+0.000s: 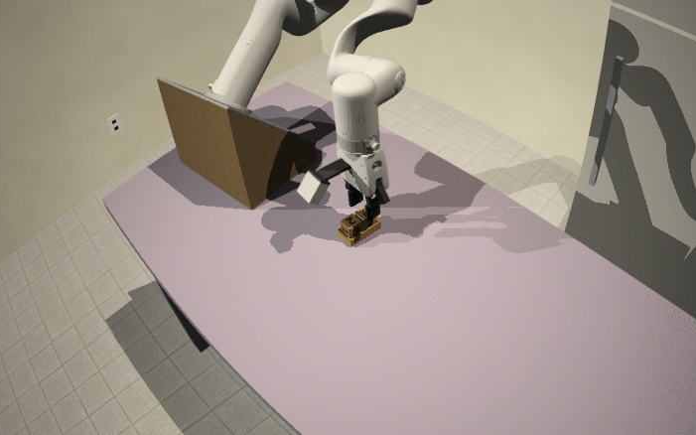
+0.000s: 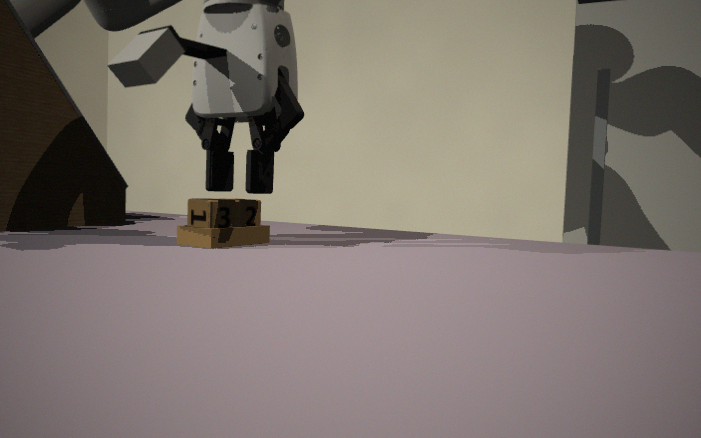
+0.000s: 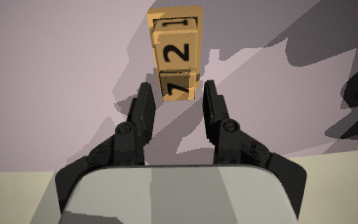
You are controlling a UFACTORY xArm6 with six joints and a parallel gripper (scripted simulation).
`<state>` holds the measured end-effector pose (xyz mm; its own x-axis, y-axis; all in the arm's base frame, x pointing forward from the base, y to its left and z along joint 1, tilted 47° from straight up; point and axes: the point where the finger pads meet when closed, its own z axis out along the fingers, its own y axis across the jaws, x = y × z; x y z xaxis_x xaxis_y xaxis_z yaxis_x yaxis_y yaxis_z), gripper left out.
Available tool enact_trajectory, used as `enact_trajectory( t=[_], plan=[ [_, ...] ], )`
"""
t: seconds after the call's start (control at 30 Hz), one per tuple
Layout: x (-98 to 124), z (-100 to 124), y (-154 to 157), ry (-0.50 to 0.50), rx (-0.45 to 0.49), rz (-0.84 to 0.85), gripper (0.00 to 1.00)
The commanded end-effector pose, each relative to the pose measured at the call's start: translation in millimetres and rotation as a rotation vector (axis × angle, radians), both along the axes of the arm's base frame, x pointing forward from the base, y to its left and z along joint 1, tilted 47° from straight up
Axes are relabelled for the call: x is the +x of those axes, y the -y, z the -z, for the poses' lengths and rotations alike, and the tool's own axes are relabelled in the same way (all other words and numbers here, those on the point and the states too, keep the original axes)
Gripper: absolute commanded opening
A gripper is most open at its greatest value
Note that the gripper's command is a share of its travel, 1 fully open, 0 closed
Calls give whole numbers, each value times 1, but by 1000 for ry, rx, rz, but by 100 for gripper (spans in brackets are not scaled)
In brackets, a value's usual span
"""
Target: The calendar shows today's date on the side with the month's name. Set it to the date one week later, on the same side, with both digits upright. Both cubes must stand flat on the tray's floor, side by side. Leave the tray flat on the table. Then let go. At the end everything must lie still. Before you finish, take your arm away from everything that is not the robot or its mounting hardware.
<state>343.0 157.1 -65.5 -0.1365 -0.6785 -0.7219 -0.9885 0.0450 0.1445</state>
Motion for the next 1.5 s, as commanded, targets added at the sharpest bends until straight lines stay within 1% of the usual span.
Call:
enact_trajectory(
  t=[0.0, 0.73, 1.47],
  plan=[
    [1, 0, 1, 2, 0, 1, 49],
    [1, 1, -1, 2, 0, 1, 49],
    [-1, 18, -20, 2, 0, 1, 49]
  ],
)
